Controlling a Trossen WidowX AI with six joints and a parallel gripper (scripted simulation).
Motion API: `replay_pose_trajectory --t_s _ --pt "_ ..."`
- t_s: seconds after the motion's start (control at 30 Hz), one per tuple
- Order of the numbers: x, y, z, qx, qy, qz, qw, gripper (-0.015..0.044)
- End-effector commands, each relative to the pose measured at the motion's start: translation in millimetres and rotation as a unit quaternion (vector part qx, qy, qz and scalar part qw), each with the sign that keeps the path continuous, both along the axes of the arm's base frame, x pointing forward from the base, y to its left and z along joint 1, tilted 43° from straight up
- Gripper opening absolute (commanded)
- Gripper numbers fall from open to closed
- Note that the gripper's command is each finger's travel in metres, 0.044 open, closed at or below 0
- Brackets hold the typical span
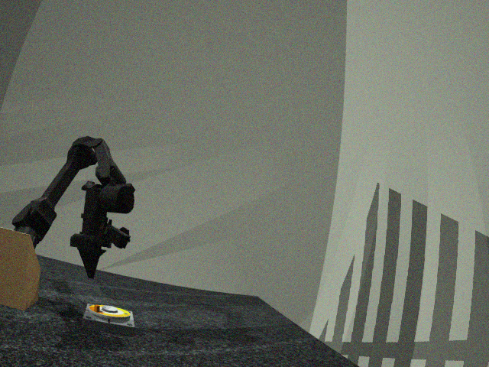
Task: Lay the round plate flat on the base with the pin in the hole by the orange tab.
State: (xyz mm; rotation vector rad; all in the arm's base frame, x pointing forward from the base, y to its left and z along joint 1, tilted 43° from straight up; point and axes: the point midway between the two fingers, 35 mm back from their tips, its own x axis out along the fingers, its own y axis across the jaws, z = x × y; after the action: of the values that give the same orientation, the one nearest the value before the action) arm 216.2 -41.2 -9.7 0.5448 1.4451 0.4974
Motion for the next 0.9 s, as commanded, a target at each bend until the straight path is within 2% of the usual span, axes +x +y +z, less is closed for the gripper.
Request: replay_pose_trajectory --t_s 0.0,0.5,0.87 --pt "7 23 -10 0.029 0.009 0.044 0.999 0.0000" --pt "5 58 -44 0.032 0.010 0.047 0.998 0.0000" --pt "10 54 -49 0.032 0.010 0.047 0.998 0.0000"
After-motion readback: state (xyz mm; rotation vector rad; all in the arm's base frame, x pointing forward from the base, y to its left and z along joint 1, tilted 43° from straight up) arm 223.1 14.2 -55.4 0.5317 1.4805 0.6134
